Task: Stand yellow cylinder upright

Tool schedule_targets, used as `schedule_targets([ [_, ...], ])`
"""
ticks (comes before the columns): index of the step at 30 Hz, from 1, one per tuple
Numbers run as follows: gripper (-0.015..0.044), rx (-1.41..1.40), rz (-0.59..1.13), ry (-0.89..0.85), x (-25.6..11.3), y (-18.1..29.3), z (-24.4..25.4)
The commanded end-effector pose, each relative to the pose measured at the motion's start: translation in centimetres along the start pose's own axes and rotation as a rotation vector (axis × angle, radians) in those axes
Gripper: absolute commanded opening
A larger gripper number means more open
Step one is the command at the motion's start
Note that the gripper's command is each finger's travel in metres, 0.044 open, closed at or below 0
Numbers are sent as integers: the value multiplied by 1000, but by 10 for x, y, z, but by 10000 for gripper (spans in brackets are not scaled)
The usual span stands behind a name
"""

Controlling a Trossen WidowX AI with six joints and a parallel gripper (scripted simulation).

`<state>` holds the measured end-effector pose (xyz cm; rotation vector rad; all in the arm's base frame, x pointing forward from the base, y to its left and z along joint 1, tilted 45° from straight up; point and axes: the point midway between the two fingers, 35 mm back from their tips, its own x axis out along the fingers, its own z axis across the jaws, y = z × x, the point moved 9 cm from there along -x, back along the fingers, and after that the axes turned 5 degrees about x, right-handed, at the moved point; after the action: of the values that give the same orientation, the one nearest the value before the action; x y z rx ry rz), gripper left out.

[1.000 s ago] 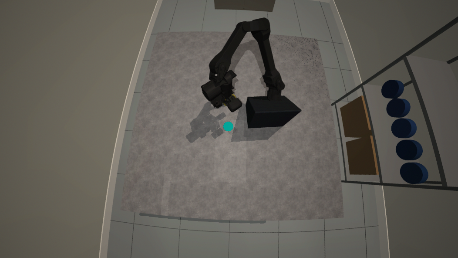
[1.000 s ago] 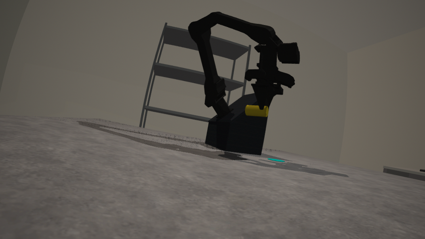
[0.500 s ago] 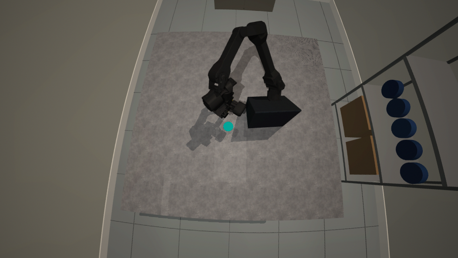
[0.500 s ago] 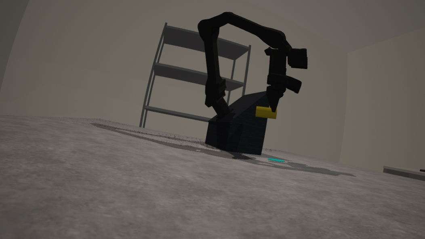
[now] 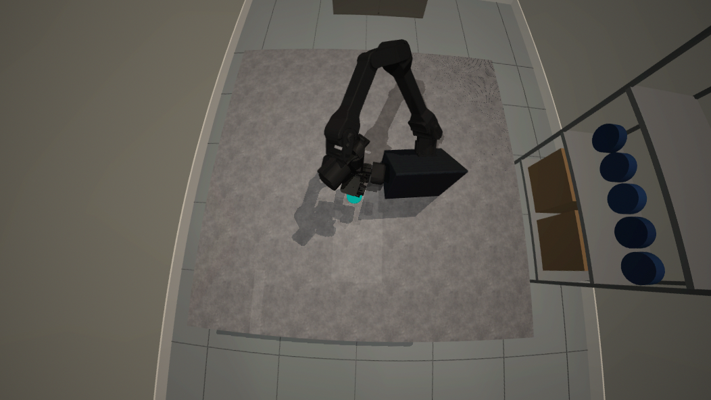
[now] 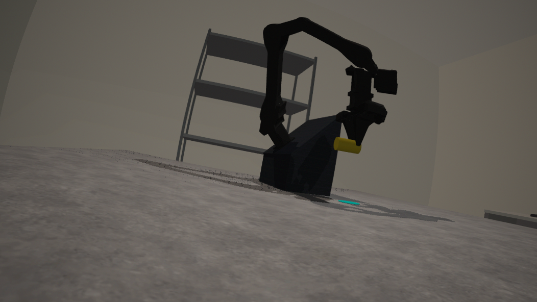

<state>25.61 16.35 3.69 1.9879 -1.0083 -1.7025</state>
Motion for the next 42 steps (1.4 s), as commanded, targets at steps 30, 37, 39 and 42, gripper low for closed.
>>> schedule_targets([
  [30,105,-146,-100,-142,16,-1,0],
  [37,105,-152,-136,-182,20,3,-2],
  [39,105,-154,-147,-193,22,4,-2],
  [42,105,-156,-164,-209,23,5,-3],
])
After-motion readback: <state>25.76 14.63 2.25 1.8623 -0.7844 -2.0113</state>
